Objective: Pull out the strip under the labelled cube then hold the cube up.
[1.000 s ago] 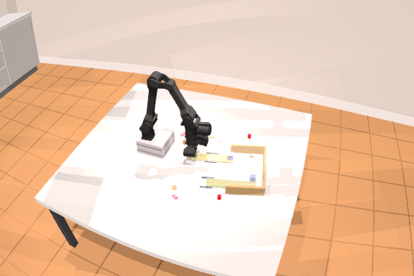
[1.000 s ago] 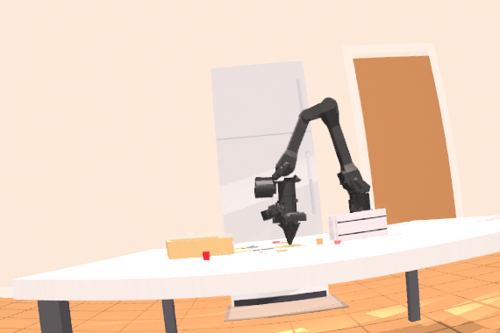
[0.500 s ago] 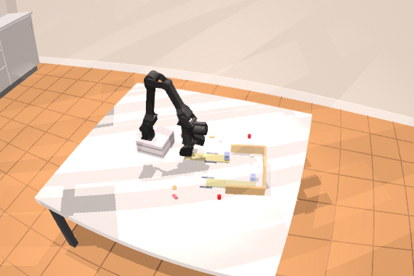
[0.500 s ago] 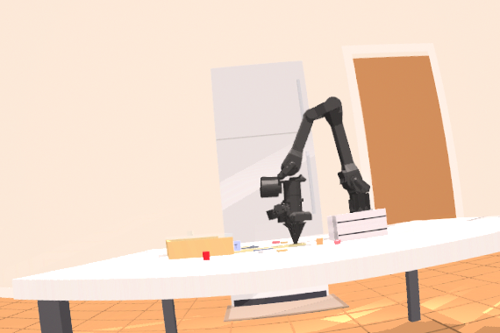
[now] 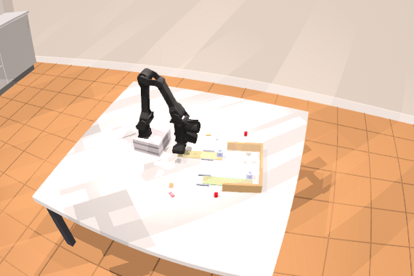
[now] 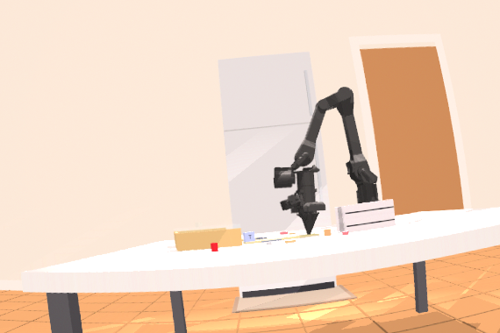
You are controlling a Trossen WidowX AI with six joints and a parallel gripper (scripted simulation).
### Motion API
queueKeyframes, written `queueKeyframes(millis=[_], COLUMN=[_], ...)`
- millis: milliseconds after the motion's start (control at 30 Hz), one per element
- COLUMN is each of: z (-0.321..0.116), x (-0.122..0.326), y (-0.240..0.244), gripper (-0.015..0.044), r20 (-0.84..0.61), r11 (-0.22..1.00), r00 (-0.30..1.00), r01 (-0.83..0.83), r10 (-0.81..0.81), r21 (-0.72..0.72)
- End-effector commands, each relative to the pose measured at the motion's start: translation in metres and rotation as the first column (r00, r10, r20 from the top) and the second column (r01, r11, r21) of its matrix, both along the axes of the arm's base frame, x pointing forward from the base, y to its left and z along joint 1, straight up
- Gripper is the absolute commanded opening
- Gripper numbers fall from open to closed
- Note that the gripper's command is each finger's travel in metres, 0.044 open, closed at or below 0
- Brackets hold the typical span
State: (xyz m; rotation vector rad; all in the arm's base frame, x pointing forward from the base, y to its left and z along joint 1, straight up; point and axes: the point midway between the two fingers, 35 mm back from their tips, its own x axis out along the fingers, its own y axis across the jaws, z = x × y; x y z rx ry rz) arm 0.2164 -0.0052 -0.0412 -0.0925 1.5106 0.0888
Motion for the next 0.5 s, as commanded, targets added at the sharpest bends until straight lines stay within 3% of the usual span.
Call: queueKeyframes(millis=[0,467], z=[-0.005,-0.0051], x=[-0.0168,-0.0206], y=[-0.0011,-0.0016], gripper=[0.0,0.0], r20=[-0.037,-0.037], r11=[1.0,1.0], r00=[0.999,0.999], r01=[-0.004,-0.004], r10=[0.004,0.004], r21=[-0.003,-0.003])
